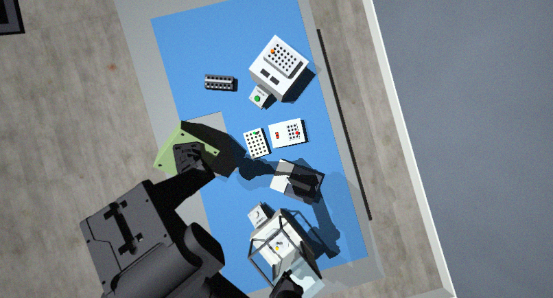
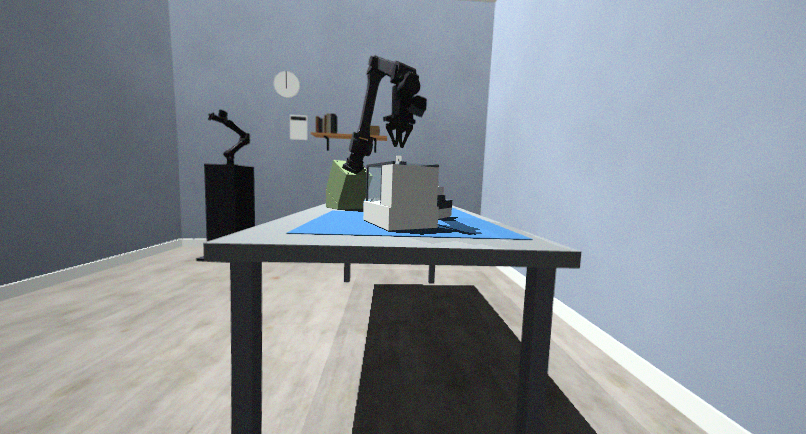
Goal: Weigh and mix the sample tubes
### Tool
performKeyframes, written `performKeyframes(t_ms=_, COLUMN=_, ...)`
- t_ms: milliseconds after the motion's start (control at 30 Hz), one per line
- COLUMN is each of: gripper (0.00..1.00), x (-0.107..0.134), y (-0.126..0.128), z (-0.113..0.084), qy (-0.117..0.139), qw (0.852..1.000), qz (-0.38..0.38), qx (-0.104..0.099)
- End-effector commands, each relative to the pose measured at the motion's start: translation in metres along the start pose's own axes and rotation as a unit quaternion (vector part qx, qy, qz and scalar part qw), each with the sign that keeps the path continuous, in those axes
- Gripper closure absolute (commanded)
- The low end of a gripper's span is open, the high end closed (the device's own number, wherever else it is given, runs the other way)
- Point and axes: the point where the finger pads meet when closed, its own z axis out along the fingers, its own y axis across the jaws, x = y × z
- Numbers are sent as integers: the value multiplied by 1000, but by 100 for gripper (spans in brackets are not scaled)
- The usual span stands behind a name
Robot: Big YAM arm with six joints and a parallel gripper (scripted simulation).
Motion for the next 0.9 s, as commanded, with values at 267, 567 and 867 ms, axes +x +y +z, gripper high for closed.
performKeyframes(t_ms=267, gripper=70, x=-29, y=-8, z=-12, qy=-8, qw=980, qz=-200, qx=2)
performKeyframes(t_ms=567, gripper=70, x=-36, y=-9, z=-12, qy=-7, qw=944, qz=-329, qx=2)
performKeyframes(t_ms=867, gripper=70, x=-43, y=-10, z=-11, qy=-6, qw=904, qz=-428, qx=2)
